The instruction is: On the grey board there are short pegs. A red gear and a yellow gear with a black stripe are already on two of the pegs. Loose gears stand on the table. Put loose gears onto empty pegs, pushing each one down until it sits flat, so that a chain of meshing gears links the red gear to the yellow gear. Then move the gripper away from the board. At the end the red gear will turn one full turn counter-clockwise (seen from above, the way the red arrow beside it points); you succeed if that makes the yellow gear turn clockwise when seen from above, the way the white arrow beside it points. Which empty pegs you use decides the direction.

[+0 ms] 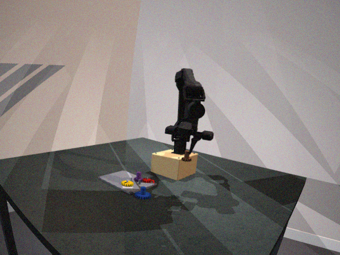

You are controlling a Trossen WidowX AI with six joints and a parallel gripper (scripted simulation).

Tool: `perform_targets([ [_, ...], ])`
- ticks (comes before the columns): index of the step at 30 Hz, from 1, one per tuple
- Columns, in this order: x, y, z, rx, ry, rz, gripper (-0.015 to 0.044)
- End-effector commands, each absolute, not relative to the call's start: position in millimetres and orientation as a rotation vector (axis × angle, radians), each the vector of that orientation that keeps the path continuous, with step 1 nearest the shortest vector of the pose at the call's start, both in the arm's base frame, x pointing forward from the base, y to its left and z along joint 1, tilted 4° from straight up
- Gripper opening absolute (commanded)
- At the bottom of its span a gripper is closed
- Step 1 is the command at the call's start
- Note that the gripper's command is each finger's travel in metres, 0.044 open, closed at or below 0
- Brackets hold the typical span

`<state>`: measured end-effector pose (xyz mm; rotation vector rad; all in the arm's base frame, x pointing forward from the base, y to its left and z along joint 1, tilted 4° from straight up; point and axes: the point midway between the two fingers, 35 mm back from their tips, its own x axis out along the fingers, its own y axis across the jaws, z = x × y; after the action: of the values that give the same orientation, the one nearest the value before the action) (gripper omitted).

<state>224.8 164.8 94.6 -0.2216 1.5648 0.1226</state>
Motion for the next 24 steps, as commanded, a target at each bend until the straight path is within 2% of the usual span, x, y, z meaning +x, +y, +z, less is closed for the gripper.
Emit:
perform_targets([
  [1,227,162,95,-0.217,1.569,0.122,0.0],
  [24,259,124,81,-0.214,1.566,0.126,0.0],
])
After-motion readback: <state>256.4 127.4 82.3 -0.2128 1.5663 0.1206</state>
